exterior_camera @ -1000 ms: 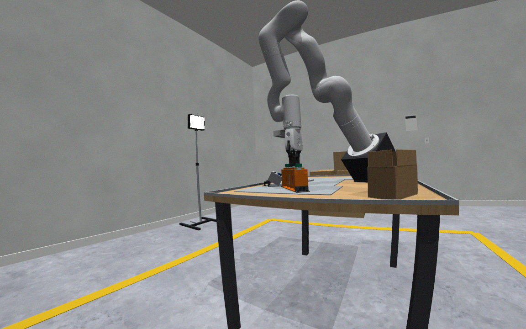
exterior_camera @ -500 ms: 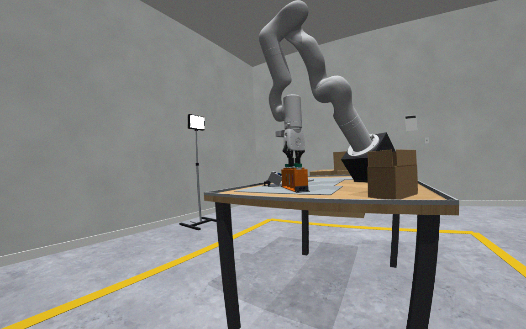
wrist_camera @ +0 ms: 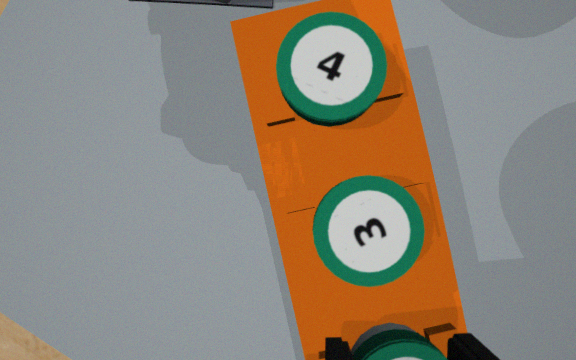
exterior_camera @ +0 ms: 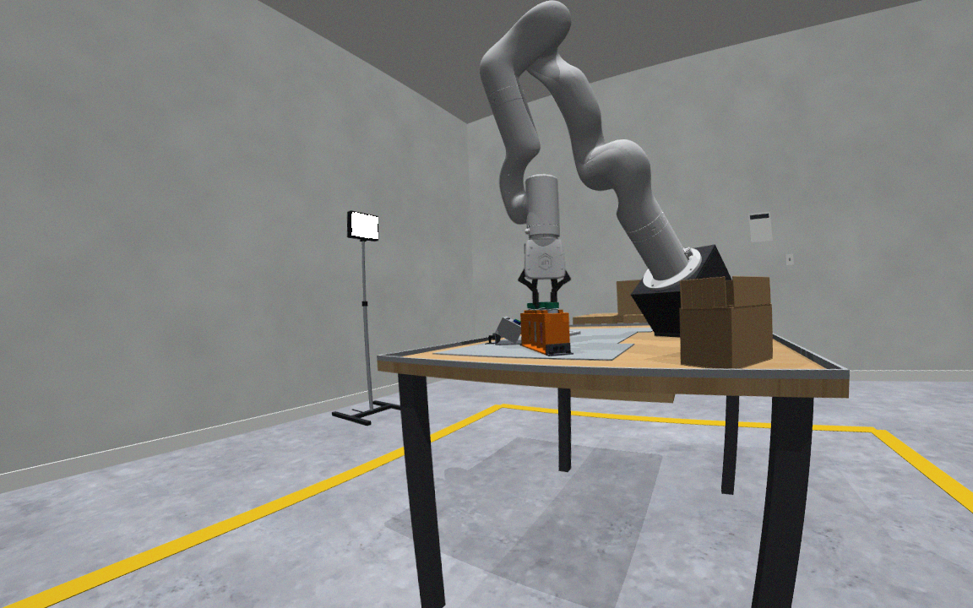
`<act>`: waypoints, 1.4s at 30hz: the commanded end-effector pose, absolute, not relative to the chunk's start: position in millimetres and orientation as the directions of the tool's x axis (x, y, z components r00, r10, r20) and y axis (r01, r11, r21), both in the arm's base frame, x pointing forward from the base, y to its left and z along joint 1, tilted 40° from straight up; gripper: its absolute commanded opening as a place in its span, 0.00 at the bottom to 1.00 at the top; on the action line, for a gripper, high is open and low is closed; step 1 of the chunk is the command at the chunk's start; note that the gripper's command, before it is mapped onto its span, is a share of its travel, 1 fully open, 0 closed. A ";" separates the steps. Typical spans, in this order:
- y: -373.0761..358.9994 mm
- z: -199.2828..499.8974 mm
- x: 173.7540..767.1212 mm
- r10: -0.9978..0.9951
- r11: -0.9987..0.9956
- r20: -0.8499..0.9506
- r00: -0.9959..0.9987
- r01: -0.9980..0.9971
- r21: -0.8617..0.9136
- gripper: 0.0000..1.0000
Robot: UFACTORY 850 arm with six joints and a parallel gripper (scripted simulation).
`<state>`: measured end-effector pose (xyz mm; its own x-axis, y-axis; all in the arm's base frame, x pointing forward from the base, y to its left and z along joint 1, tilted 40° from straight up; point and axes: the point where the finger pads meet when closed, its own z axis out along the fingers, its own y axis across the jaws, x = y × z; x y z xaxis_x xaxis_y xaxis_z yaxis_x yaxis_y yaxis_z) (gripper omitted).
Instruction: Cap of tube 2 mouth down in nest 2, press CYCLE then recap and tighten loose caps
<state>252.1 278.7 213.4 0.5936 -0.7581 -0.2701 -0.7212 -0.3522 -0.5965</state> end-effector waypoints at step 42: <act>278.5 213.9 252.5 -0.706 -0.431 -0.243 0.665 -0.676 -0.598 0.46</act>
<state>252.5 278.3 213.8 0.5600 -0.7568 -0.3373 -0.7778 -0.3400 -0.5285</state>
